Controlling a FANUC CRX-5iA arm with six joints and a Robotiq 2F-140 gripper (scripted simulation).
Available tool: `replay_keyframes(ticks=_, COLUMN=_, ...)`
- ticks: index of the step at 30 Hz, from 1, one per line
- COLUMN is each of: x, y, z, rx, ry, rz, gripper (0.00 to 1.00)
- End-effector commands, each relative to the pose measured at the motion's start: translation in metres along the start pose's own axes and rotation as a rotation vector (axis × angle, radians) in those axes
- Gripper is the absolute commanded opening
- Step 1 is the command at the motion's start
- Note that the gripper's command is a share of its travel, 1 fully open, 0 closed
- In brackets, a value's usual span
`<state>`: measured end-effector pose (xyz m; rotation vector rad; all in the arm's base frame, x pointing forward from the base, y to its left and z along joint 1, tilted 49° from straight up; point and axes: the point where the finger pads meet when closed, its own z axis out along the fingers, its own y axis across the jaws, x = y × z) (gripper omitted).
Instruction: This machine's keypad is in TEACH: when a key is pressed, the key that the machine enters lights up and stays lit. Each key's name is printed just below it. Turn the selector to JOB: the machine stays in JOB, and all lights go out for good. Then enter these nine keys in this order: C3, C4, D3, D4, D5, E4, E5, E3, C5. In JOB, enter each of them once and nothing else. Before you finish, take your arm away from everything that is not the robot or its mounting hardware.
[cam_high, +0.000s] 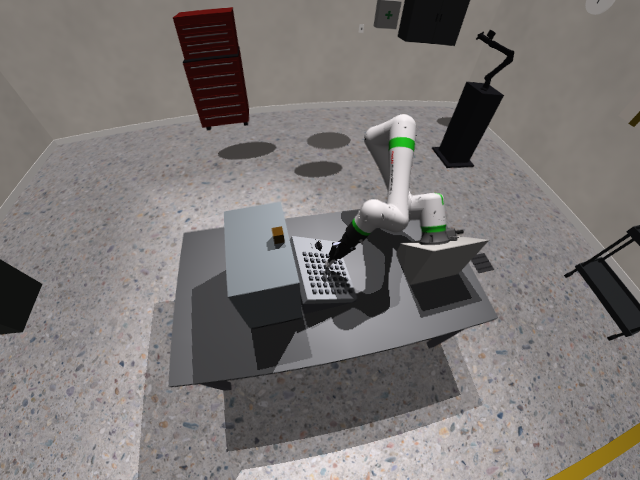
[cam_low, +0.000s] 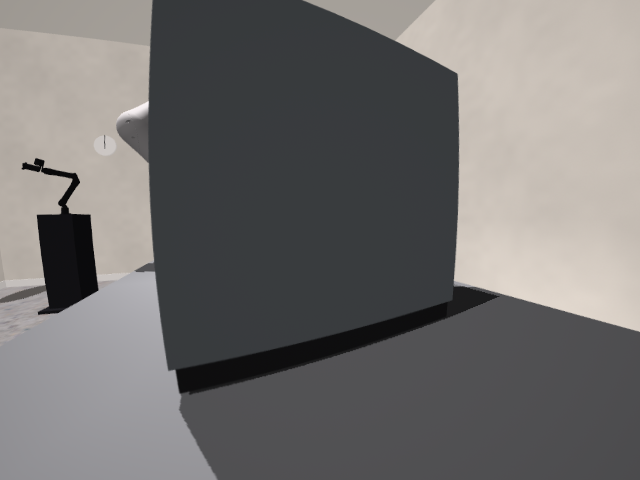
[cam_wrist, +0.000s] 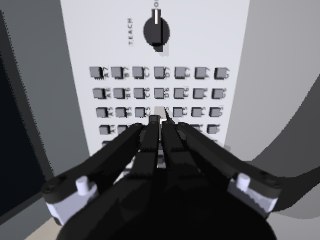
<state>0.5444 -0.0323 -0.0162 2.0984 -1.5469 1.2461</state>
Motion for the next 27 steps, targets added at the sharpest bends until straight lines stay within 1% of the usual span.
replay_keyframes(ticks=1, x=0.000, y=0.000, z=0.000, rx=0.001, ry=0.000, rz=0.000, gripper=0.00)
replay_keyframes(ticks=27, x=0.000, y=0.000, z=0.012, rx=0.001, ry=0.000, rz=0.000, gripper=0.00)
